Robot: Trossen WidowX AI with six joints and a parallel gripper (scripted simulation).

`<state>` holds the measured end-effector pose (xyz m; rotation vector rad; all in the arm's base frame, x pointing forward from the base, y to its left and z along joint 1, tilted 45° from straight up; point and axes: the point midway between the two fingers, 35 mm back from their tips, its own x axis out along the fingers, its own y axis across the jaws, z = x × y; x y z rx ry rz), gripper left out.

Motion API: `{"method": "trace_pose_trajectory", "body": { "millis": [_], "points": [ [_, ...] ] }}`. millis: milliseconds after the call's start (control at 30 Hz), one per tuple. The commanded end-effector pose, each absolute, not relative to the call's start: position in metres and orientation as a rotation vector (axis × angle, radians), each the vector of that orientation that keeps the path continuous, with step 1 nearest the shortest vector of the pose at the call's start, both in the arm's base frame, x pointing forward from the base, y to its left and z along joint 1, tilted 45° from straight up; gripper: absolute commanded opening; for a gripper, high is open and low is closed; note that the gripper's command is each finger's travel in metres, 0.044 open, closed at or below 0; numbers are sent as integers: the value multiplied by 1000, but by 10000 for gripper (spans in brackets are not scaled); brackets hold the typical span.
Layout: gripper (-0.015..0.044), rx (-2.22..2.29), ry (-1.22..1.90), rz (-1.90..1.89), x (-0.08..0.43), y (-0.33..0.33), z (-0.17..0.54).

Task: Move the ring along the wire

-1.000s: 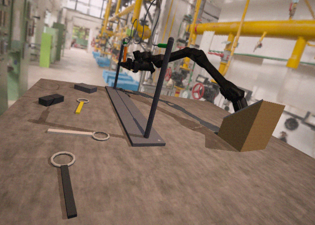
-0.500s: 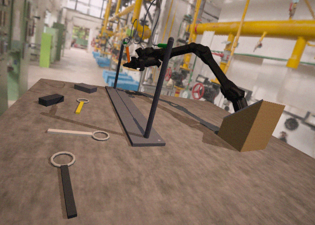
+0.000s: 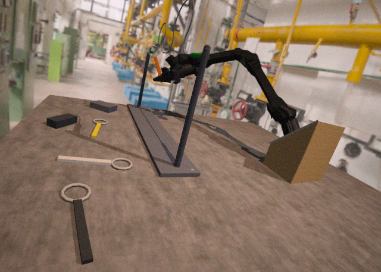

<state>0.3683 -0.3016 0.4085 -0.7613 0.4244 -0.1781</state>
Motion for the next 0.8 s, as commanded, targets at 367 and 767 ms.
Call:
{"method": "trace_pose_trajectory", "body": {
  "millis": [367, 767],
  "points": [
    [-150, -594, 471, -141, 365, -277, 383],
    [-150, -355, 483, -75, 365, -244, 365]
  ]
}}
